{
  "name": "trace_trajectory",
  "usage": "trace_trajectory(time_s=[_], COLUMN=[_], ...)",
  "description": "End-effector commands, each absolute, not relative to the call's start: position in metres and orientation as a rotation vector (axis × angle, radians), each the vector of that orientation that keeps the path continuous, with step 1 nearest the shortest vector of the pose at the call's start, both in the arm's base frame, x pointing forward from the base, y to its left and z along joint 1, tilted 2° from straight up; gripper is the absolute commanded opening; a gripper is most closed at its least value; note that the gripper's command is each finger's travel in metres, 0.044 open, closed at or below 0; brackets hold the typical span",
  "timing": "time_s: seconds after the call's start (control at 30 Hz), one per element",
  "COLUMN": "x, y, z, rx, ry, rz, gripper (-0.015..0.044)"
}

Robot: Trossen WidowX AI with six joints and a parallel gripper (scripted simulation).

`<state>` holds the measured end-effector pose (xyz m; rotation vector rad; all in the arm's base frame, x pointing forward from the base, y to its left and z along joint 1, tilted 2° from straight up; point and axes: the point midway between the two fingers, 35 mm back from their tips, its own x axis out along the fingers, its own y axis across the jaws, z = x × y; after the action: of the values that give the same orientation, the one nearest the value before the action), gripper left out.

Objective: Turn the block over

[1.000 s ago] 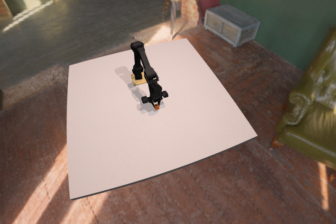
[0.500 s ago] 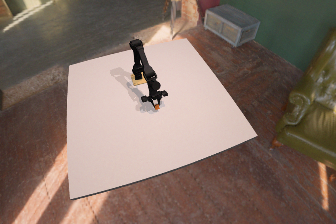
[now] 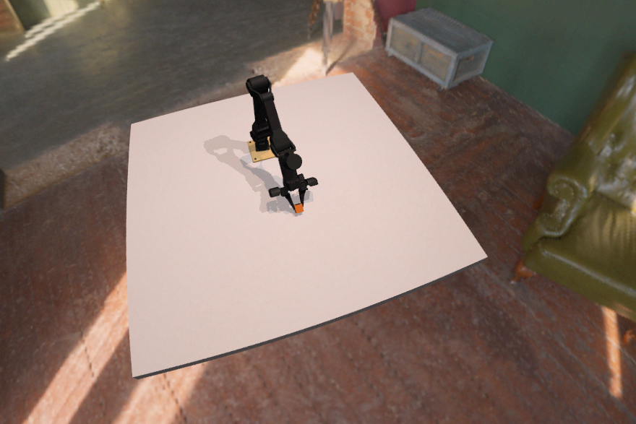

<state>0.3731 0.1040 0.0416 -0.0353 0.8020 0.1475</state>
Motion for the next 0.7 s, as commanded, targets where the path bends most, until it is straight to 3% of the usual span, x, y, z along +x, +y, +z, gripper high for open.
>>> trace_trajectory(time_s=[0.0,0.67], x=[0.373,0.36], y=[0.104,0.1], z=[0.038,0.038], rx=[-0.037,-0.012], ry=[0.735,0.509], rz=[0.146,0.144], gripper=[0.0,0.0])
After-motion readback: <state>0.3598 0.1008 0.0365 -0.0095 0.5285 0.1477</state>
